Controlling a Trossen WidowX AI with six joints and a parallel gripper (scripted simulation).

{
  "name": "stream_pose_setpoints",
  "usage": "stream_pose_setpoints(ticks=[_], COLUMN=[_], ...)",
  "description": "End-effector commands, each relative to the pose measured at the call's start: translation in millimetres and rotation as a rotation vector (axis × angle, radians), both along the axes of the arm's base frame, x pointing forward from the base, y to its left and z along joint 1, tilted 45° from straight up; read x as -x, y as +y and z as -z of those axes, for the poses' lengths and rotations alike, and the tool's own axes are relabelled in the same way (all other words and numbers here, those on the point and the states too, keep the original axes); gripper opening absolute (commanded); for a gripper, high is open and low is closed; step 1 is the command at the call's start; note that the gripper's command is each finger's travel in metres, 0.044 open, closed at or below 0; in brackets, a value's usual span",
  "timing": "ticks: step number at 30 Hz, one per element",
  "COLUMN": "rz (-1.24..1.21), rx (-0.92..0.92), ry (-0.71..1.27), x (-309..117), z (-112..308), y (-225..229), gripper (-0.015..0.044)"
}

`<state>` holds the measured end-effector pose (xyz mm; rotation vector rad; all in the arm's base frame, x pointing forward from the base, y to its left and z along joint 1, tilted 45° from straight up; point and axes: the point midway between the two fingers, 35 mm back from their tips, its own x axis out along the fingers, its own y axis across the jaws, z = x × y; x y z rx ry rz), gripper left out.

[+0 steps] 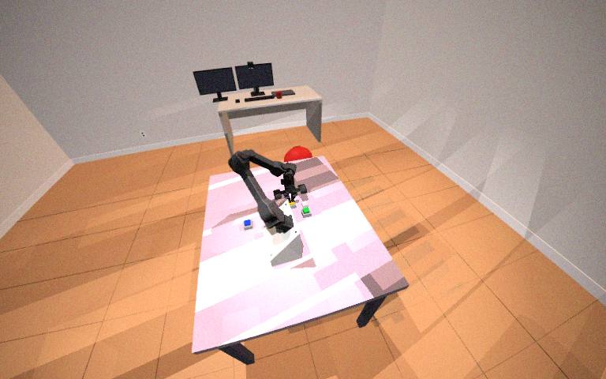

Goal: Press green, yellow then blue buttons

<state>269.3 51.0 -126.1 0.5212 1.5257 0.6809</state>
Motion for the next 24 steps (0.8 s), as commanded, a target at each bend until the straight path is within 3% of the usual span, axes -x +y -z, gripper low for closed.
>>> stream_pose_setpoints(ticks=[1, 18, 24], rz=[0.006, 0.006, 0.006], rx=[-0.006, -0.003, 0.0], ry=[0.01, 0.01, 0.01], x=[2, -1, -6], z=[1, -26, -68], y=[1, -25, -67], gripper=[0.002, 0.002, 0.002])
